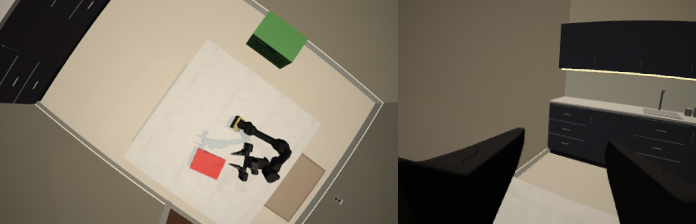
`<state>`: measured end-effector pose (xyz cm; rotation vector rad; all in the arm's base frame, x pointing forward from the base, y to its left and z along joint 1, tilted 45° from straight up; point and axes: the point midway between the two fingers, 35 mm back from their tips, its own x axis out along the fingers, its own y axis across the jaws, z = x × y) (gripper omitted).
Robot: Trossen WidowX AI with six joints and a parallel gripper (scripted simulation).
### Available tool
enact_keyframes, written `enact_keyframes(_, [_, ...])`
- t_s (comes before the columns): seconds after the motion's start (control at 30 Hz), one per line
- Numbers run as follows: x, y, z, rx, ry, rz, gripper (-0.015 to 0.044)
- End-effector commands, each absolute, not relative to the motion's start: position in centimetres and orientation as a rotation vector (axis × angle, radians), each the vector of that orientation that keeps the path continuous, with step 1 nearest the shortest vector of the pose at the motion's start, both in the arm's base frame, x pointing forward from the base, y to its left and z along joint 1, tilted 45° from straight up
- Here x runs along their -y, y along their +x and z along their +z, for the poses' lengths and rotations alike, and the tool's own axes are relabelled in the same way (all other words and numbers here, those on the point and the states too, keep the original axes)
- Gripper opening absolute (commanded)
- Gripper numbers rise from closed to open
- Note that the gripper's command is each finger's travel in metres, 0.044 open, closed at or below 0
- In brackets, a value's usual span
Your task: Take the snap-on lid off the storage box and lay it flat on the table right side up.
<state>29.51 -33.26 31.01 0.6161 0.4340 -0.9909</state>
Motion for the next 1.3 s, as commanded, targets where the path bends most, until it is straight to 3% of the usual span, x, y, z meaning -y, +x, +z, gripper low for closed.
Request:
enact_keyframes(0.0, [31.5, 31.6, 25.5, -0.535, 0.761, -0.871, 0.0235])
enact_keyframes(0.3, [24.2, 34.0, 14.1, -0.762, 1.187, -0.563, 0.0235])
enact_keyframes(0.63, [13.5, 32.3, 6.2, -1.005, 1.732, -0.252, 0.0235])
enact_keyframes(0.83, [9.1, 30.4, 4.6, -1.099, 2.047, -0.107, 0.0235])
enact_keyframes(1.27, [9.1, 30.4, 4.6, -1.098, 2.049, -0.103, 0.0235])
